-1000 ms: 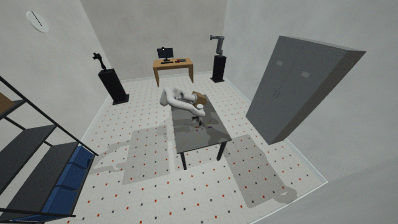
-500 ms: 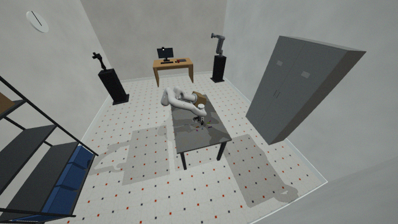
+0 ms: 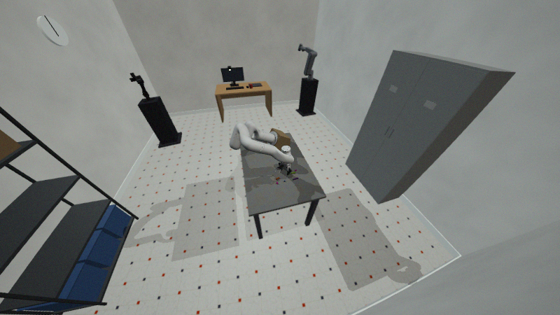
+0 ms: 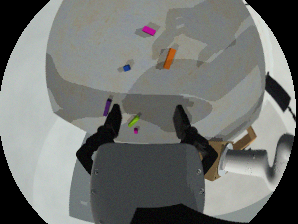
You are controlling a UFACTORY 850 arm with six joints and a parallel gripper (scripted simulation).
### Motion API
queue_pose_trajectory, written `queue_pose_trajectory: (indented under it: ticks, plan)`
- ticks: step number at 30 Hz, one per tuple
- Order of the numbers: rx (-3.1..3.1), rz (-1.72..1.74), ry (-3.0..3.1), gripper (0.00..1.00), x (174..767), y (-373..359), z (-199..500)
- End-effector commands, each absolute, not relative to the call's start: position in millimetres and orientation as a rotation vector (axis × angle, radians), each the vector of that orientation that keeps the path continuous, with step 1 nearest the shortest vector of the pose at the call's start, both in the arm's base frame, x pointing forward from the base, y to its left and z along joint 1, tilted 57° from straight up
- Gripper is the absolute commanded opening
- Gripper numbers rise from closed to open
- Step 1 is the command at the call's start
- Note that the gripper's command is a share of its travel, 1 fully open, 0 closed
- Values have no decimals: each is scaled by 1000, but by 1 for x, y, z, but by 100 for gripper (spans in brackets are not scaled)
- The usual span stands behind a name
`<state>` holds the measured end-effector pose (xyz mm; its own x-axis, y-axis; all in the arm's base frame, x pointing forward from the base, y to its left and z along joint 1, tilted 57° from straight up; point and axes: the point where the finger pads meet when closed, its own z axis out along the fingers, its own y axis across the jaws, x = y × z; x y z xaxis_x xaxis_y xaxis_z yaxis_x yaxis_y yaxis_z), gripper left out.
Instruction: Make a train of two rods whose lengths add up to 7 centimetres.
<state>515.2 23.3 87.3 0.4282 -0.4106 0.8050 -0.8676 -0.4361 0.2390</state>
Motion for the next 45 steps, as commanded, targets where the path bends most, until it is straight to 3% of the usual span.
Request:
queue_pose_trajectory:
  ticks: [1, 32, 45]
  plan:
    - [2076, 792, -896, 100, 518, 31, 78]
    - [2167, 360, -34, 100, 521, 65, 28]
    - [2165, 343, -1, 100, 521, 66, 26]
